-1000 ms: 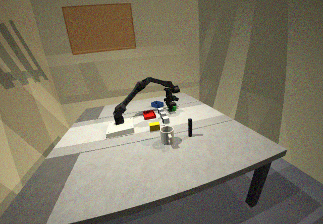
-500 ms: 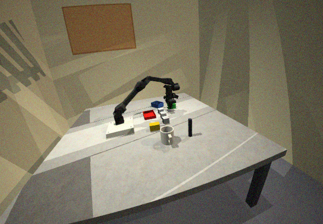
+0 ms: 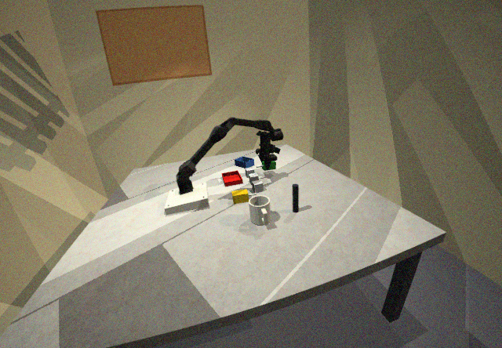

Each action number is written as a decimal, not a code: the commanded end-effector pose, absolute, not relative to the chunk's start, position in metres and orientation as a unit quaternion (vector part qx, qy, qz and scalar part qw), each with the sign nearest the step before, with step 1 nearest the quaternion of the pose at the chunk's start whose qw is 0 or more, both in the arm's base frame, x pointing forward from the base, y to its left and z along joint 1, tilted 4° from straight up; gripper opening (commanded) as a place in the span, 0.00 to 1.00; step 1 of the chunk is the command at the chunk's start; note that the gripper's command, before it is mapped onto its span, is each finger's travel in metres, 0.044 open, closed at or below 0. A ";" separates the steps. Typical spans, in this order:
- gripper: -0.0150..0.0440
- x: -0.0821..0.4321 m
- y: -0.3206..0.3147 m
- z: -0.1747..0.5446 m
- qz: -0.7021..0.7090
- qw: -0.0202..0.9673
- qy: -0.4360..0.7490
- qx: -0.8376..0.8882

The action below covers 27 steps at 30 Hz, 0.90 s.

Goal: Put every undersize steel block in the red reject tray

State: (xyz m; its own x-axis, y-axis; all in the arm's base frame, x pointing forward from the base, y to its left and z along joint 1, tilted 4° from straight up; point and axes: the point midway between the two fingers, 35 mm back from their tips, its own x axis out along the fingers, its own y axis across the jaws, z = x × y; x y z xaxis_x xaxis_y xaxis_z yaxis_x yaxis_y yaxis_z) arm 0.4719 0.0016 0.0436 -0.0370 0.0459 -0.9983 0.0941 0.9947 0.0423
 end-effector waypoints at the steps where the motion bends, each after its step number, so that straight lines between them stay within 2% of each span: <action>1: 0.25 0.463 -0.064 0.060 -0.027 0.700 0.712 0.053; 7: 0.25 0.434 -0.145 0.074 -0.022 0.703 0.710 0.044; 27: 0.25 0.435 -0.151 0.031 -0.022 0.703 0.710 0.044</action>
